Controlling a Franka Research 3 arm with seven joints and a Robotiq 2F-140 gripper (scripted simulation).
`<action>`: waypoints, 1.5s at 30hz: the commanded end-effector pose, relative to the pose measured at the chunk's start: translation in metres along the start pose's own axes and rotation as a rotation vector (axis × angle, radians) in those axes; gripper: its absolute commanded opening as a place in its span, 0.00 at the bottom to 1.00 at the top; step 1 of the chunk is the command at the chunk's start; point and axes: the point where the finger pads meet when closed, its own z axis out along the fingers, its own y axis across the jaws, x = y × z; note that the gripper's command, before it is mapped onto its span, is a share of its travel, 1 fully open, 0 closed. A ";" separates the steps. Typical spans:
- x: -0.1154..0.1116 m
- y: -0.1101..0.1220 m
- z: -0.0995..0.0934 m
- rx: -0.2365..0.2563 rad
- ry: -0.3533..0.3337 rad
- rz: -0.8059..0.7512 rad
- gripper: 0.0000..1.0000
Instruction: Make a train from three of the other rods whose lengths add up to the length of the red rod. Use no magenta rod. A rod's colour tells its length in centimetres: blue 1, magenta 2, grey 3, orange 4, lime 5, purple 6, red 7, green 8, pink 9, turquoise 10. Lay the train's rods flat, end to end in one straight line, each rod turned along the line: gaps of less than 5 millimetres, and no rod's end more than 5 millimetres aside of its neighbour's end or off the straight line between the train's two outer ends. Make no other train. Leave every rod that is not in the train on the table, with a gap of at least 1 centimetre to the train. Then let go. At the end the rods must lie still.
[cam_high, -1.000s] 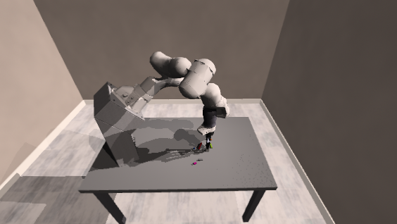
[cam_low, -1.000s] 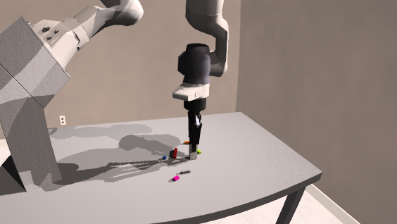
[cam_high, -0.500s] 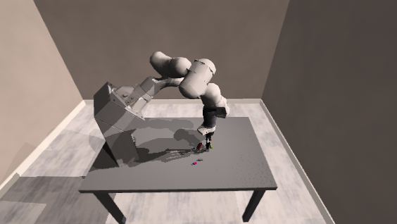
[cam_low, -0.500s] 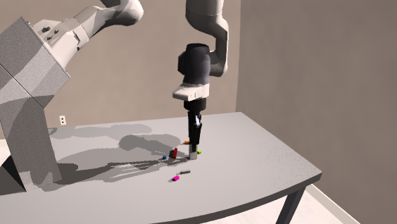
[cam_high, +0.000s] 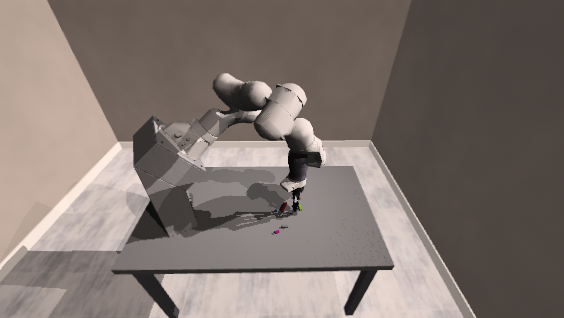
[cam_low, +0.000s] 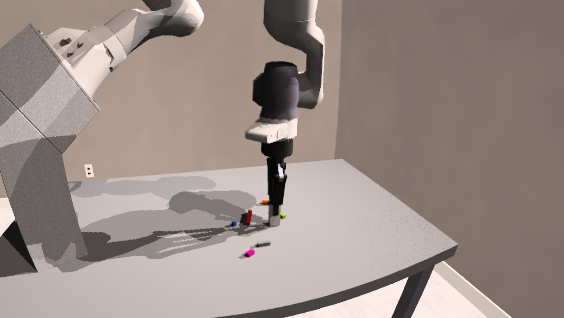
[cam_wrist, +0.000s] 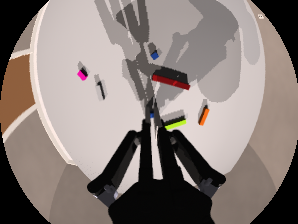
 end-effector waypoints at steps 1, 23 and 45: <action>-0.001 -0.001 -0.003 0.002 -0.001 0.002 0.03; -0.001 0.000 -0.099 0.002 -0.001 0.002 0.03; -0.021 -0.122 -0.099 0.000 -0.003 0.617 0.03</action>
